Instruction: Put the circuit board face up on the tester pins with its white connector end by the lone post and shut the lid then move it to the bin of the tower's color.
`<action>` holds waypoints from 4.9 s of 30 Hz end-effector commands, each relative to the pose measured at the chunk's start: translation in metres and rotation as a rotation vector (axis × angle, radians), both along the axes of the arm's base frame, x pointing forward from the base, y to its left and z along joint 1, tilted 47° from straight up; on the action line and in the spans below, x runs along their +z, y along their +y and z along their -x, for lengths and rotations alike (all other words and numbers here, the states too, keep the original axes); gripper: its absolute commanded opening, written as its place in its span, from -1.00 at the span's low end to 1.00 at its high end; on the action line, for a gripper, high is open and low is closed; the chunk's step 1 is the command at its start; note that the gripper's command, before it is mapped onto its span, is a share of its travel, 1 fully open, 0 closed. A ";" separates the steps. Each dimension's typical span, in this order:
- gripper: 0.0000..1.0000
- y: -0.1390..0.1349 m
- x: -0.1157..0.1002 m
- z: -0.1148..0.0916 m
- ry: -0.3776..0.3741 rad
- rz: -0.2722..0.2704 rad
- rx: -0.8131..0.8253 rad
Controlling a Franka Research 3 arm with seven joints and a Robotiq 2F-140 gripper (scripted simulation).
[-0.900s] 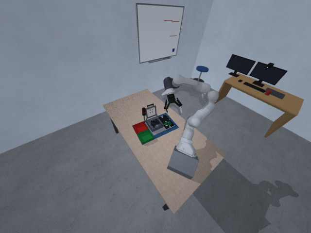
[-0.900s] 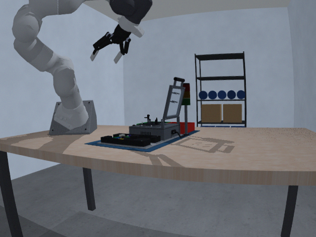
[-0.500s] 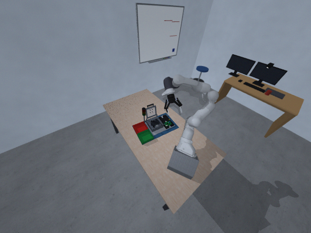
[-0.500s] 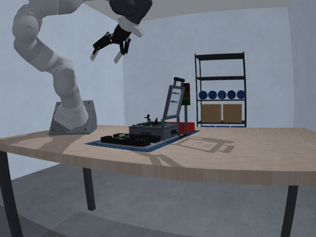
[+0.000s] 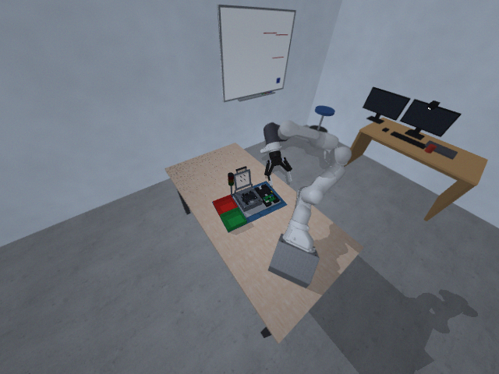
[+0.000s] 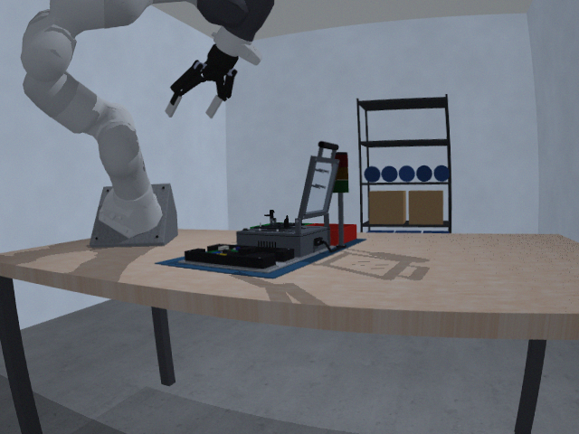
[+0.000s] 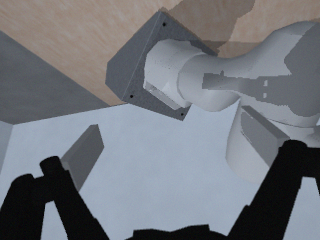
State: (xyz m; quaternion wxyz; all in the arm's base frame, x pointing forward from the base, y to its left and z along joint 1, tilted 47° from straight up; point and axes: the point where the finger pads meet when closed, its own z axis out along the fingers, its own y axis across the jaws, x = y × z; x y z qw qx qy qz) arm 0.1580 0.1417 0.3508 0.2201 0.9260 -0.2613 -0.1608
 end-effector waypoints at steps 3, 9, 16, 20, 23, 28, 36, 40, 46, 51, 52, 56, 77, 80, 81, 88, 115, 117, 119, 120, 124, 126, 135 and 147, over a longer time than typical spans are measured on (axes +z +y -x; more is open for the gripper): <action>1.00 -0.015 0.001 -0.008 0.031 -0.032 0.206; 1.00 -0.024 0.002 -0.014 0.040 -0.035 0.325; 1.00 -0.035 0.005 -0.022 0.058 -0.034 0.477; 1.00 -0.041 0.007 -0.027 0.070 -0.031 0.564; 1.00 -0.044 0.008 -0.030 0.077 -0.030 0.607; 1.00 -0.052 0.011 -0.038 0.099 -0.022 0.726; 1.00 -0.062 0.017 -0.050 0.138 -0.006 0.896; 1.00 -0.065 0.020 -0.055 0.155 0.001 0.959; 1.00 -0.071 0.026 -0.066 0.195 0.021 1.095; 1.00 -0.076 0.032 -0.075 0.230 0.039 1.196; 1.00 -0.076 0.033 -0.076 0.237 0.043 1.217; 1.00 -0.079 0.037 -0.083 0.268 0.059 1.296; 1.00 -0.087 0.064 -0.118 0.453 0.164 1.665; 1.00 -0.087 0.069 -0.123 0.484 0.183 1.714; 1.00 -0.087 0.069 -0.123 0.488 0.185 1.719; 1.00 -0.087 0.069 -0.123 0.488 0.185 1.720; 0.16 -0.087 0.069 -0.123 0.488 0.185 1.720; 0.16 -0.087 0.069 -0.123 0.488 0.185 1.720; 0.16 -0.087 0.069 -0.123 0.488 0.185 1.720; 0.16 -0.087 0.069 -0.123 0.488 0.185 1.720; 0.16 -0.087 0.069 -0.123 0.488 0.185 1.720; 0.16 -0.087 0.069 -0.123 0.488 0.185 1.720; 0.16 -0.087 0.069 -0.123 0.488 0.185 1.720; 0.16 -0.087 0.069 -0.123 0.487 0.181 1.720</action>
